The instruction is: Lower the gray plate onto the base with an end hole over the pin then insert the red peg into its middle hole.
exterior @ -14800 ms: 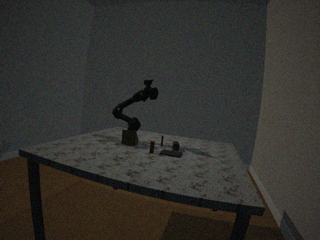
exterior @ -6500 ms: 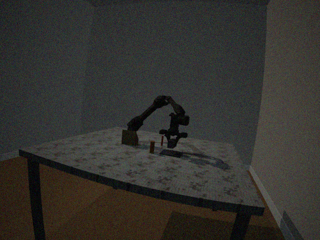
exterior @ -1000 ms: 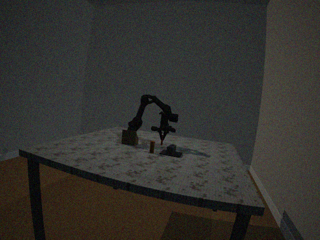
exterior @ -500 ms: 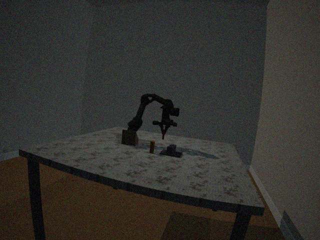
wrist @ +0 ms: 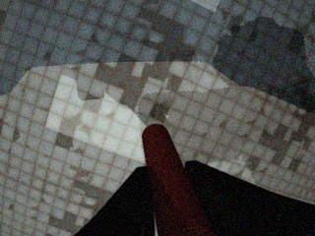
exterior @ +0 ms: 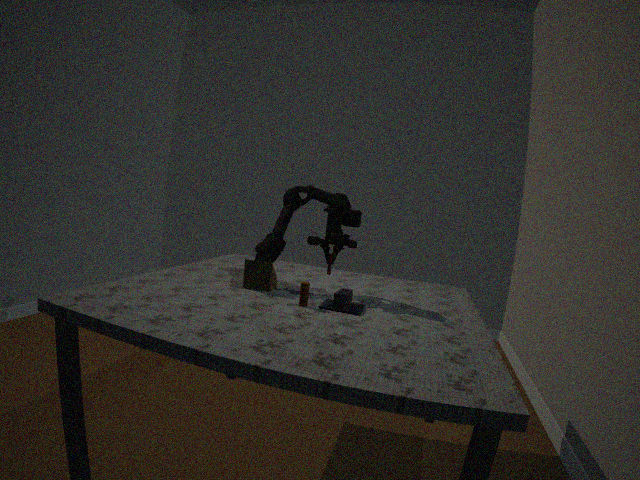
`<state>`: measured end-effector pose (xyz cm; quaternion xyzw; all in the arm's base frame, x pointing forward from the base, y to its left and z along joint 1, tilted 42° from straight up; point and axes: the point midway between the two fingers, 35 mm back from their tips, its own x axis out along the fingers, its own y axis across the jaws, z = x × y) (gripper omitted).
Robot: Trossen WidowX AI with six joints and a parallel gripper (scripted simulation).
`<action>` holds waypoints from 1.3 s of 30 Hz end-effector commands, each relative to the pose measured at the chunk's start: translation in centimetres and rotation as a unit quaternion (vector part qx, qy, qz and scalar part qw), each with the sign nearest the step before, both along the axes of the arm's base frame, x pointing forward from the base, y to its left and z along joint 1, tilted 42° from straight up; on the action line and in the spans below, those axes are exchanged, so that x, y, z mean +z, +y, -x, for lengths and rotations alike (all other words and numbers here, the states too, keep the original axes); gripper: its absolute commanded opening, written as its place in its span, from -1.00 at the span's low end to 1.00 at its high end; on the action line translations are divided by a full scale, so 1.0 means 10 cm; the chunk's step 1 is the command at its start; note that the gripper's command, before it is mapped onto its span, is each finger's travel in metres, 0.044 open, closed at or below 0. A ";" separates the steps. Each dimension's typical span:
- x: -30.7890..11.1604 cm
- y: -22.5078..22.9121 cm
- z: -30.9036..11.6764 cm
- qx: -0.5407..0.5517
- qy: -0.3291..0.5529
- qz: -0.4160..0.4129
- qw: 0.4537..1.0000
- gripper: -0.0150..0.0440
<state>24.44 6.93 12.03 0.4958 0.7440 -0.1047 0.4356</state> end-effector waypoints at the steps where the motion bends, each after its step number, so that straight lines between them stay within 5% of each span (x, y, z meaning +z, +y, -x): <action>1: -0.04 -0.06 -0.10 0.000 -0.002 0.002 1.000 -0.49; 39: -0.67 -0.72 -0.85 0.000 -0.007 0.006 1.000 -0.49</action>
